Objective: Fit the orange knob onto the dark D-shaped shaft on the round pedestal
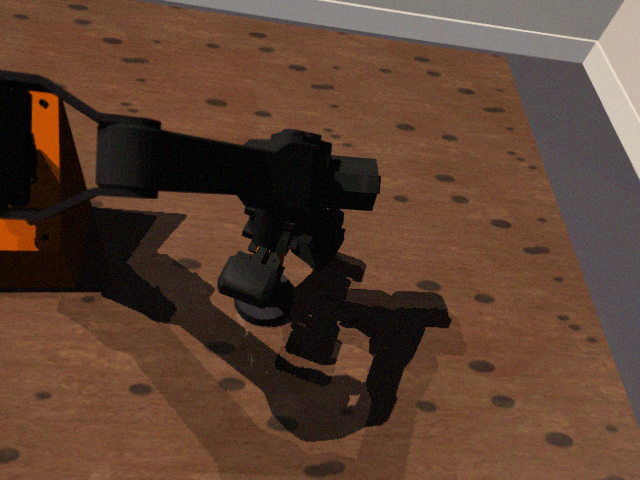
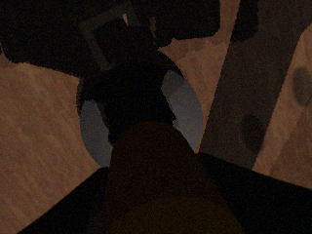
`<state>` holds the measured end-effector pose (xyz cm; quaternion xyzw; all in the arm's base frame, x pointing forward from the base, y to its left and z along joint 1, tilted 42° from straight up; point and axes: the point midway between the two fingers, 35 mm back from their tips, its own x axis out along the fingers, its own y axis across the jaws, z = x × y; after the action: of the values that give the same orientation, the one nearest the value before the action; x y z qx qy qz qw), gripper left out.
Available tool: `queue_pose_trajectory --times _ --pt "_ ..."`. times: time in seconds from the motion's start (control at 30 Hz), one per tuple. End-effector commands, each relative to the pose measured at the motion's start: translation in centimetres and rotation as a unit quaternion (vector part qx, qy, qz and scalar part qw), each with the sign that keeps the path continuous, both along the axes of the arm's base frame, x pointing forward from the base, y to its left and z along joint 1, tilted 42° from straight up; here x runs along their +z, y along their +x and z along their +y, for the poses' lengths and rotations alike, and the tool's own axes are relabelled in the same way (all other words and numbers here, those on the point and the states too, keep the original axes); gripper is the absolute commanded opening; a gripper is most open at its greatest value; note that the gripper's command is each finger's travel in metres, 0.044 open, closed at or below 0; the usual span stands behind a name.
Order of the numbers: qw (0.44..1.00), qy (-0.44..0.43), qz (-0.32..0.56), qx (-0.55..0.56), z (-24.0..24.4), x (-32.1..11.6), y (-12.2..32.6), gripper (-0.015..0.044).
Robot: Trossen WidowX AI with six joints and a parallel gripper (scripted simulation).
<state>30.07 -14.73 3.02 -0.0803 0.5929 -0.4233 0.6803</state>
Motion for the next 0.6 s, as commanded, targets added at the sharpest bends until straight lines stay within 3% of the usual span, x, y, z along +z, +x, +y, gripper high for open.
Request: queue_pose_trajectory --times 0.0,0.57 --pt "1.0 -0.002 -0.011 -0.007 0.07 0.07 0.03 0.0" --pt "1.0 -0.002 -0.011 -0.007 -0.02 0.27 0.67 0.0"
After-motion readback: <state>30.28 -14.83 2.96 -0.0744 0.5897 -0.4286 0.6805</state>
